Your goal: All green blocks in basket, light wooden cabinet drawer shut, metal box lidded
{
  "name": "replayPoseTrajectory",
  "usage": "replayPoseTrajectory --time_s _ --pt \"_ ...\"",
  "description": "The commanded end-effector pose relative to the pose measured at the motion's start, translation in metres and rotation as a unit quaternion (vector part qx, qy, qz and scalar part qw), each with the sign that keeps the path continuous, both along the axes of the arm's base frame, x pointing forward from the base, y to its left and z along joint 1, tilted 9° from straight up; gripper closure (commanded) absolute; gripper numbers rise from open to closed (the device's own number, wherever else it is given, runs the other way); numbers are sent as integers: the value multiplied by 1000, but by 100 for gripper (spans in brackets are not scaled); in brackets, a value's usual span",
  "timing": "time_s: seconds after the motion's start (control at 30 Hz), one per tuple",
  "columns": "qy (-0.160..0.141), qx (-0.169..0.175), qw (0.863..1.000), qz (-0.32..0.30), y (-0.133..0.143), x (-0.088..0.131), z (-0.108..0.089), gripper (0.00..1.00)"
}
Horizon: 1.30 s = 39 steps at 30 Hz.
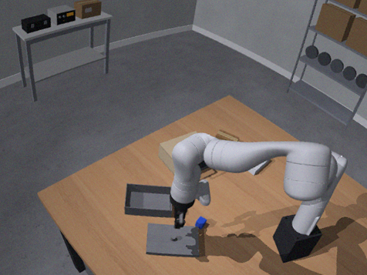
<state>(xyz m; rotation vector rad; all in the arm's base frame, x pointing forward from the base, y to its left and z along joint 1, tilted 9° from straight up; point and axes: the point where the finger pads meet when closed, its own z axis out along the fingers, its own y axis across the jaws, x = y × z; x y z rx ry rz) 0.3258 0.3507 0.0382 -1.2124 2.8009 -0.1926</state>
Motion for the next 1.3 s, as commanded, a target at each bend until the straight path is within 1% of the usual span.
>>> replayPoseTrajectory --time_s 0.0,0.37,0.43,0.73,0.93,1.27 --pt "0 1 1000 0 0 1 -9 52" --pt "0 1 1000 0 -3 7 -49 52" --pt "0 1 1000 0 -3 7 -49 52" --pt "0 1 1000 0 -5 10 -74 52" --pt "0 1 1000 0 -6 11 -84 52" --pt "0 1 1000 0 -6 12 -87 52"
